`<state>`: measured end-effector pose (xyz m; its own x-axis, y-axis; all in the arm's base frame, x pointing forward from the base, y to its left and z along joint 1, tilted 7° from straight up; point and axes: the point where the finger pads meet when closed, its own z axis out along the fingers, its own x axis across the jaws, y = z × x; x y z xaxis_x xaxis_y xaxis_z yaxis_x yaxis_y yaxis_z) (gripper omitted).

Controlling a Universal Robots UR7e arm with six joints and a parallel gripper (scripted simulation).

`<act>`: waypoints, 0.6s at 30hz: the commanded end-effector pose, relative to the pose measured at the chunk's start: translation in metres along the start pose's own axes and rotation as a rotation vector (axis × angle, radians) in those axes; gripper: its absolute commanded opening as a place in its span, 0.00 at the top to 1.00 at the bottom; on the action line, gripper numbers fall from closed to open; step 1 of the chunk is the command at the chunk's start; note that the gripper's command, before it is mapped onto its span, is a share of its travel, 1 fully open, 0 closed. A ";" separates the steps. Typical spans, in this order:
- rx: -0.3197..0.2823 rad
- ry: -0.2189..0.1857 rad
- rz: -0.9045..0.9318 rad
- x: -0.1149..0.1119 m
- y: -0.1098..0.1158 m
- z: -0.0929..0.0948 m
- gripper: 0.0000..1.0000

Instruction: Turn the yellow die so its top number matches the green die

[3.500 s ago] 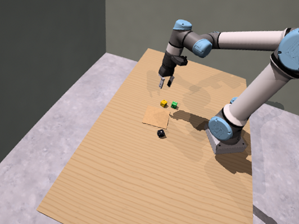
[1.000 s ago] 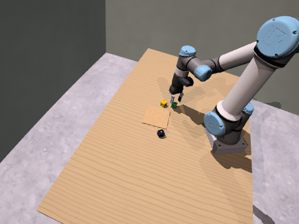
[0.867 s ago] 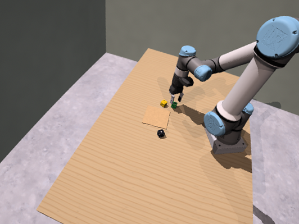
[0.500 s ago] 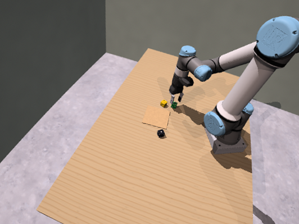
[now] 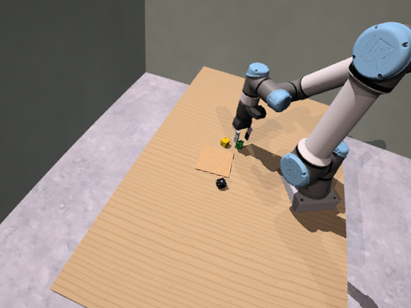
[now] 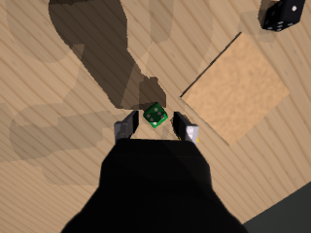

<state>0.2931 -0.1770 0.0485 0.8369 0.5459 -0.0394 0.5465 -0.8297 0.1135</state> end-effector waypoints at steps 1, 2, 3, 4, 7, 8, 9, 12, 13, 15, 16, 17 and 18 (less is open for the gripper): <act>-0.001 0.000 0.000 0.002 0.001 0.000 0.00; -0.001 0.000 0.000 0.003 0.002 0.000 0.00; -0.001 0.000 0.000 0.005 0.003 0.000 0.00; -0.001 0.000 0.000 0.008 0.005 0.000 0.00; -0.001 0.000 0.000 0.018 0.011 0.000 0.00; -0.001 0.000 0.000 0.023 0.014 0.000 0.00; -0.001 0.000 0.000 0.027 0.016 0.000 0.00; -0.001 0.000 0.000 0.040 0.024 0.000 0.00; -0.001 0.000 0.000 0.044 0.026 0.000 0.00; -0.001 0.000 0.000 0.044 0.026 0.000 0.00; -0.001 0.000 0.000 0.047 0.028 0.000 0.00; -0.001 0.000 0.000 0.050 0.030 0.000 0.00; -0.001 0.000 0.000 0.052 0.031 0.000 0.00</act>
<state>0.3416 -0.1740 0.0502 0.8364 0.5468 -0.0376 0.5472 -0.8292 0.1144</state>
